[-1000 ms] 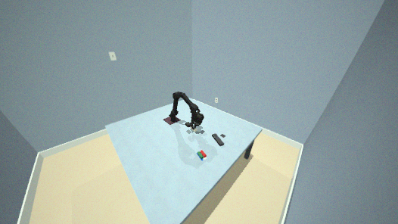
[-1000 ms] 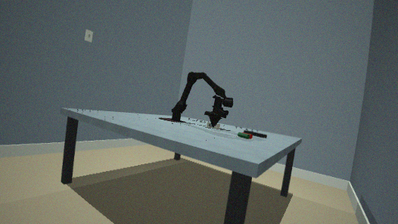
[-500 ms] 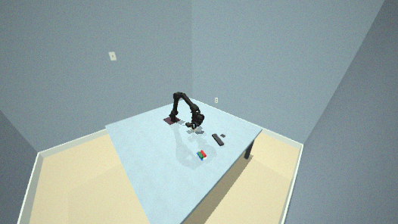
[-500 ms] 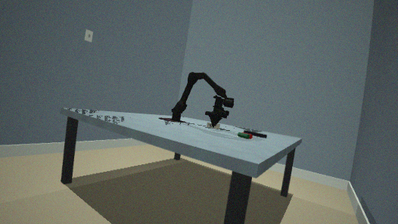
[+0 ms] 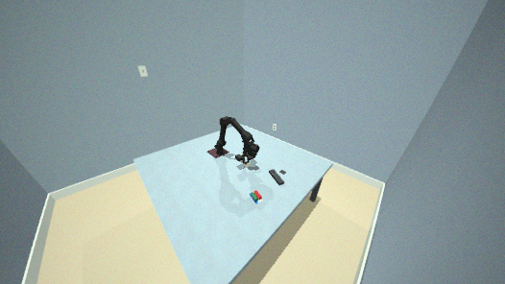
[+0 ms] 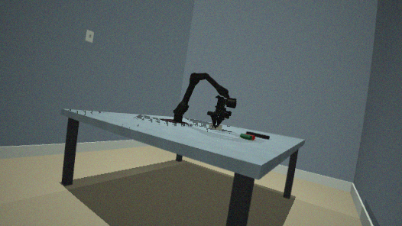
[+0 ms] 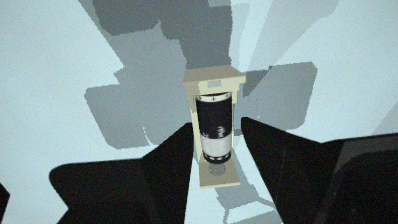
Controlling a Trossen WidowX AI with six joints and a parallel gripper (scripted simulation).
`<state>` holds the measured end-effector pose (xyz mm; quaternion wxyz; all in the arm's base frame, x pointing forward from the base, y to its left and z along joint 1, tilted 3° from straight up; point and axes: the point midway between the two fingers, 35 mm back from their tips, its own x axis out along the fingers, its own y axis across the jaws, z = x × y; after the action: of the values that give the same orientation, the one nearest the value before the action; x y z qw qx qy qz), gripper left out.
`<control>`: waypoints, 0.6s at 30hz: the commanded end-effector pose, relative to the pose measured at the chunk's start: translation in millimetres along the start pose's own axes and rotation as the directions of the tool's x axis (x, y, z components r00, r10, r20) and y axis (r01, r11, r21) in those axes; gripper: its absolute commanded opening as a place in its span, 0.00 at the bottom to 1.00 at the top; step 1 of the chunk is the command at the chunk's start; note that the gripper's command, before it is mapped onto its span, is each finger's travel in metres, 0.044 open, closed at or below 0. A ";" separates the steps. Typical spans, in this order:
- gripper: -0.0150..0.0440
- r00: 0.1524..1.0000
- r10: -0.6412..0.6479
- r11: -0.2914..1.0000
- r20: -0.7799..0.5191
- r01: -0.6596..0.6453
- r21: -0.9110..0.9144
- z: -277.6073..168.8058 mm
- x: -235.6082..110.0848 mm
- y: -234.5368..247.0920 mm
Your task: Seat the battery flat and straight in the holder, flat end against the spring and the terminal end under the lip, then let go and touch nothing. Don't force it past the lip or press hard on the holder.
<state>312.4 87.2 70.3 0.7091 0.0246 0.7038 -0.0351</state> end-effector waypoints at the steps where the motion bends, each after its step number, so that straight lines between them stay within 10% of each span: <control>1: 0.57 1.000 0.006 1.000 0.015 -0.006 0.000 1.6 -9.2 0.7; 9: 0.57 1.000 0.006 1.000 0.015 -0.006 0.000 1.6 -9.2 0.7; 18: 0.97 1.000 0.006 1.000 0.014 -0.006 0.000 -2.1 -68.1 -1.2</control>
<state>310.2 87.1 113.6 0.7049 0.0230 0.7080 -0.0360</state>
